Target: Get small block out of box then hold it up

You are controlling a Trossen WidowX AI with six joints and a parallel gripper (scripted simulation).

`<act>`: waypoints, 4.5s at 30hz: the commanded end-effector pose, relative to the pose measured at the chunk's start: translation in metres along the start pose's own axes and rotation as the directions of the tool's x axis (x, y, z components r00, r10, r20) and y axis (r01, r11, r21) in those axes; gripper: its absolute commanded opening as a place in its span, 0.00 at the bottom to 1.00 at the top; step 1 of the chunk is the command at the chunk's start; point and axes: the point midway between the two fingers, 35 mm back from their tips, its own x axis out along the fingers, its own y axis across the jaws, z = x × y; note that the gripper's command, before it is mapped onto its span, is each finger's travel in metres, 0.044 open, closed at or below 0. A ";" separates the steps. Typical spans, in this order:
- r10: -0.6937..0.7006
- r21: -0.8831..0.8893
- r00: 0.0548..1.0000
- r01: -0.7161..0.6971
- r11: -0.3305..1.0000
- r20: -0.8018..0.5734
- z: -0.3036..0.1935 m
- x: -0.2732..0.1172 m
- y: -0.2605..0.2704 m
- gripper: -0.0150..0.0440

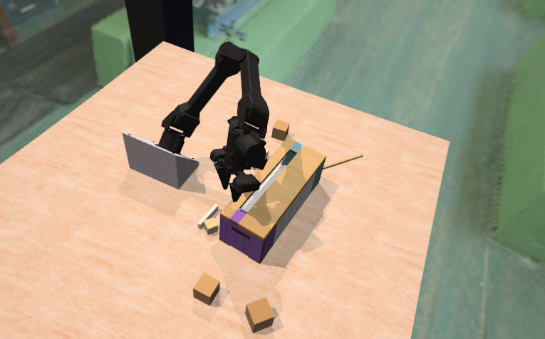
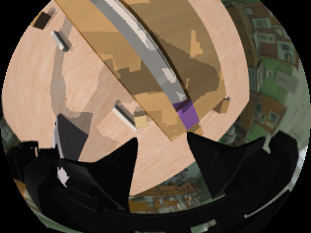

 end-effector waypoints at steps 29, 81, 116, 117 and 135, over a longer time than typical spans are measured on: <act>-0.070 0.344 0.961 -0.164 -0.924 0.269 -0.040 0.005 0.005 0.74; -0.142 -0.832 0.909 0.283 -0.477 0.391 -0.036 0.094 0.031 0.74; -0.141 -0.832 0.909 0.285 -0.477 0.392 -0.027 0.143 0.041 0.74; -0.141 -0.832 0.909 0.285 -0.477 0.392 -0.027 0.144 0.041 0.74; -0.141 -0.831 0.909 0.285 -0.477 0.392 -0.027 0.145 0.041 0.35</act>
